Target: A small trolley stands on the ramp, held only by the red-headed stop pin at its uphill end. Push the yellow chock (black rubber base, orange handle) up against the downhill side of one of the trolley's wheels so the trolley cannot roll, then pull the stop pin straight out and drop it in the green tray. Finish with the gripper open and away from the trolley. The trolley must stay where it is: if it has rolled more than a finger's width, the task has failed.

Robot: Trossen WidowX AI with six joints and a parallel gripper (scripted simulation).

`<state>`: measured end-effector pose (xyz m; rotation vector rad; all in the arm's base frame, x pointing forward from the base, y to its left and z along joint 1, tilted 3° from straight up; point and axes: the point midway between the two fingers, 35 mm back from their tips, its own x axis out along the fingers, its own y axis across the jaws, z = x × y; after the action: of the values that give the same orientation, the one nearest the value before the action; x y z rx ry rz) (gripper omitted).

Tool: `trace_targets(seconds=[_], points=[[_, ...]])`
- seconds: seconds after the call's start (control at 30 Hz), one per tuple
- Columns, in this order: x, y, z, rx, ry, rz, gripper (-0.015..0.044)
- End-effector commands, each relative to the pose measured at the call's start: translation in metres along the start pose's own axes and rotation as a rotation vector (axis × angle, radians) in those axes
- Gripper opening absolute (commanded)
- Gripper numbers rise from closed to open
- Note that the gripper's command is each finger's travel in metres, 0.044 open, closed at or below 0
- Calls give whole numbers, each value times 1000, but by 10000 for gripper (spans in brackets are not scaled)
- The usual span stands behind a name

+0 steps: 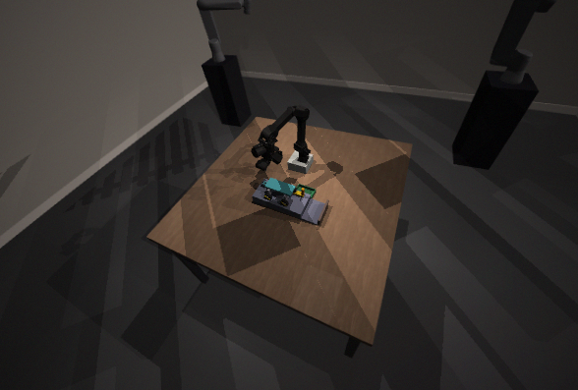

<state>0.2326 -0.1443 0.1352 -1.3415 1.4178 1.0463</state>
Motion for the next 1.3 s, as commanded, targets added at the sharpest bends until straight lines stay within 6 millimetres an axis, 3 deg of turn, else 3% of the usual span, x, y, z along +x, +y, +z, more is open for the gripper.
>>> trace_targets(seconds=[0.0, 1.27], points=[[-2, 1, 15, -1, -2, -1, 0], [-25, -2, 167, -1, -15, -1, 0]])
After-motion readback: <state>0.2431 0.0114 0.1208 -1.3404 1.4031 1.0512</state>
